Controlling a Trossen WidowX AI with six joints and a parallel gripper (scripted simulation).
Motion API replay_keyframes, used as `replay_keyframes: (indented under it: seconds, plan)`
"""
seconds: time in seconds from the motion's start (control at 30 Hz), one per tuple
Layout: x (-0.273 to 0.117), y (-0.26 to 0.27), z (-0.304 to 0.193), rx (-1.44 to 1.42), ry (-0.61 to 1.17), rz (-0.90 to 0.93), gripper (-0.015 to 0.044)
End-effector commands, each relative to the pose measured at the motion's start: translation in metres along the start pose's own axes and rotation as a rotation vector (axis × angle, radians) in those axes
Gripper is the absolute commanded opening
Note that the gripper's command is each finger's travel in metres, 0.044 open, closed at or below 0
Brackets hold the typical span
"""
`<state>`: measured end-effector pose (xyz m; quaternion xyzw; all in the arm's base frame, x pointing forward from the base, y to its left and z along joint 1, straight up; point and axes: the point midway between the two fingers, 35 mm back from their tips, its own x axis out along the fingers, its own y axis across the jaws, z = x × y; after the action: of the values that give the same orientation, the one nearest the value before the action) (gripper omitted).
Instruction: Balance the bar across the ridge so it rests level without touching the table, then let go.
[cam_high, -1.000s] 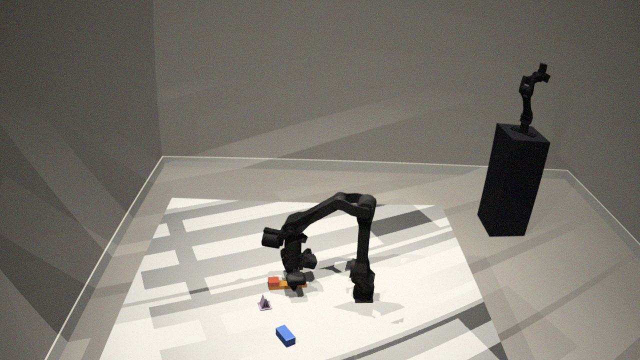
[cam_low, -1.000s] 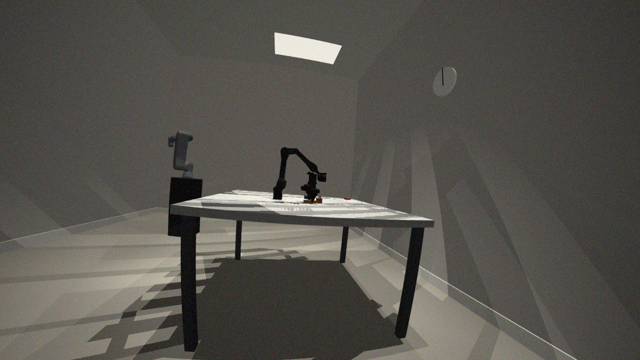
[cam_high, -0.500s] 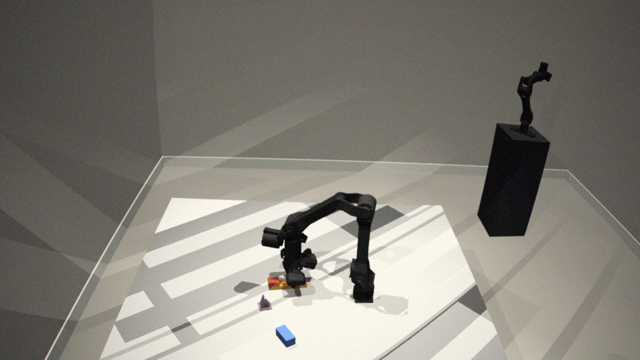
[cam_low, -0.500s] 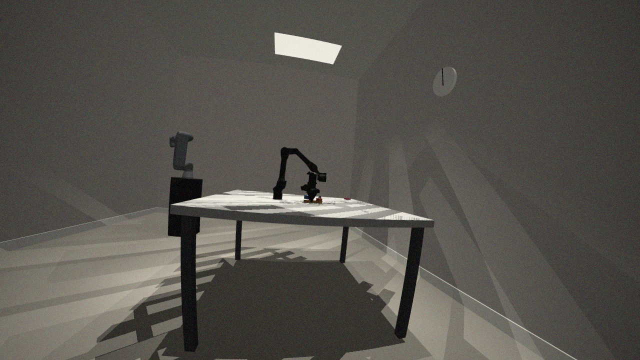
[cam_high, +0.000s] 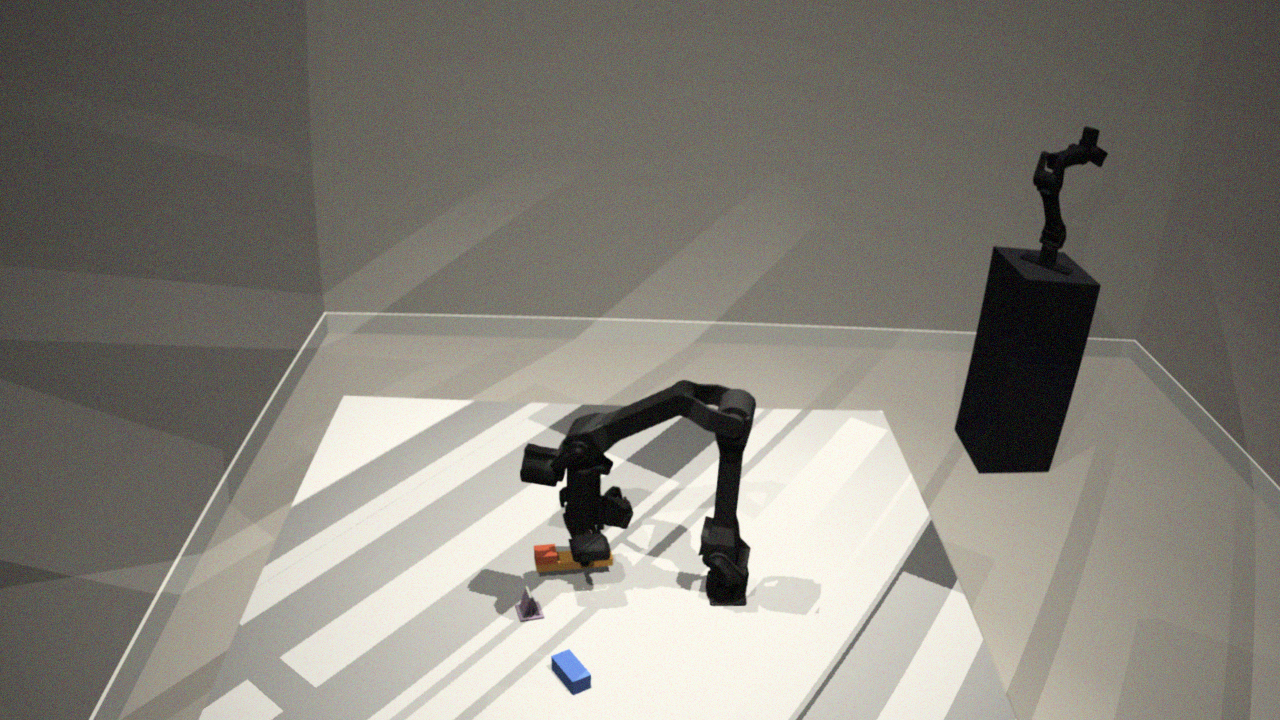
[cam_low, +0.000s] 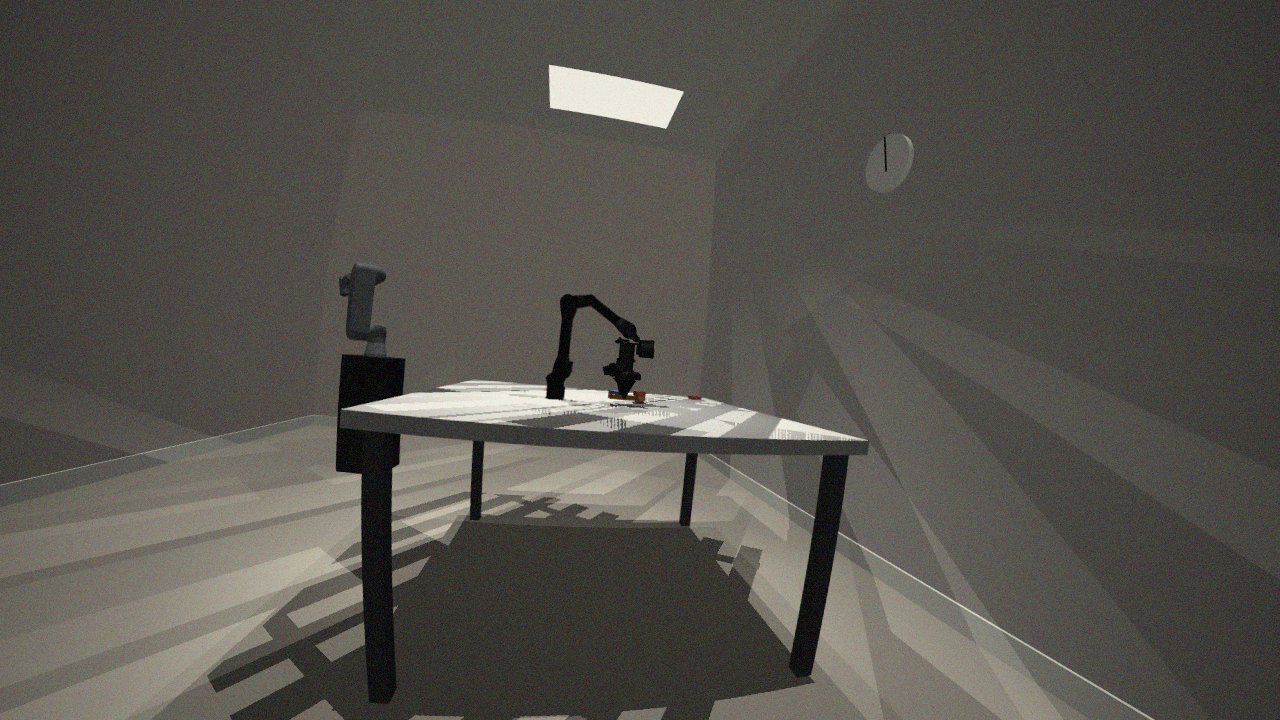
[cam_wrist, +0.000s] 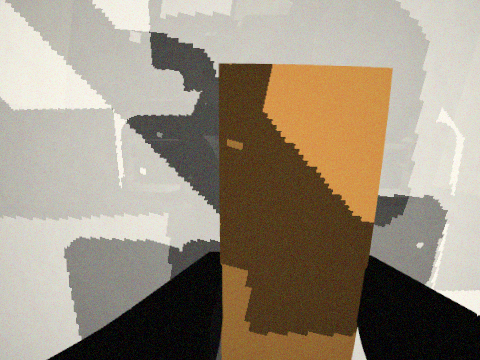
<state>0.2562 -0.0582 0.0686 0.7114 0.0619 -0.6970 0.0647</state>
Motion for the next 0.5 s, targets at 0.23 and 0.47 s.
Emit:
replay_keyframes:
  seconds: [0.23,0.47]
  plan:
    - [-0.029,0.001,-0.002,0.001,0.005,0.003,0.0]
    - [-0.047,0.001,-0.001,0.002,0.004,0.004,0.0]
